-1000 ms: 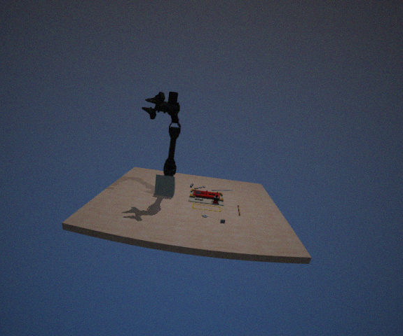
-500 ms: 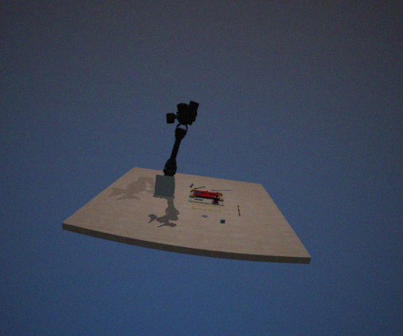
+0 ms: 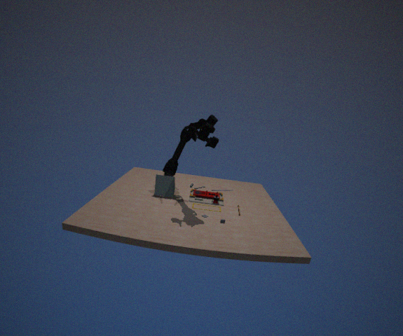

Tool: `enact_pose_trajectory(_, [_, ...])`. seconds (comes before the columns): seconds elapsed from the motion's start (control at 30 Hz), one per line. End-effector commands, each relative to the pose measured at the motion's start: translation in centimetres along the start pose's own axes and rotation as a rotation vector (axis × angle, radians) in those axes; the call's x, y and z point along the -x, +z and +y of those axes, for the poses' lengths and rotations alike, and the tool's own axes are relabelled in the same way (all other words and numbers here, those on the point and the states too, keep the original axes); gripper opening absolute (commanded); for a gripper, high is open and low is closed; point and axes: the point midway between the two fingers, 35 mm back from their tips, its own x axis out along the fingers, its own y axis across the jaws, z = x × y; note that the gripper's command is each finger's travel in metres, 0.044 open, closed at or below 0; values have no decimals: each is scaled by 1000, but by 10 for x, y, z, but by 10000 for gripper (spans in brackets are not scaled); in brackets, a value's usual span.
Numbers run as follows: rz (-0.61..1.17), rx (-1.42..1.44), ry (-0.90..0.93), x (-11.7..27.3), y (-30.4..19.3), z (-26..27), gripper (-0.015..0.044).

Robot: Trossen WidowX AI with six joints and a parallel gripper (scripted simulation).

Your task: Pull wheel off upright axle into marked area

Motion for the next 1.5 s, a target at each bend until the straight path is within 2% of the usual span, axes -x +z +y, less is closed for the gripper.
enact_pose_trajectory(0.0, [97, 176, 129, -2, -31, 51, 300])
enact_pose_trajectory(0.5, [383, 708, 580, 40, -158, 187, 300])
enact_pose_trajectory(1.0, [687, 1089, 1070, 122, -304, 262, 300])
enact_pose_trajectory(1.47, [699, 1100, 1091, 117, -330, 273, 300])
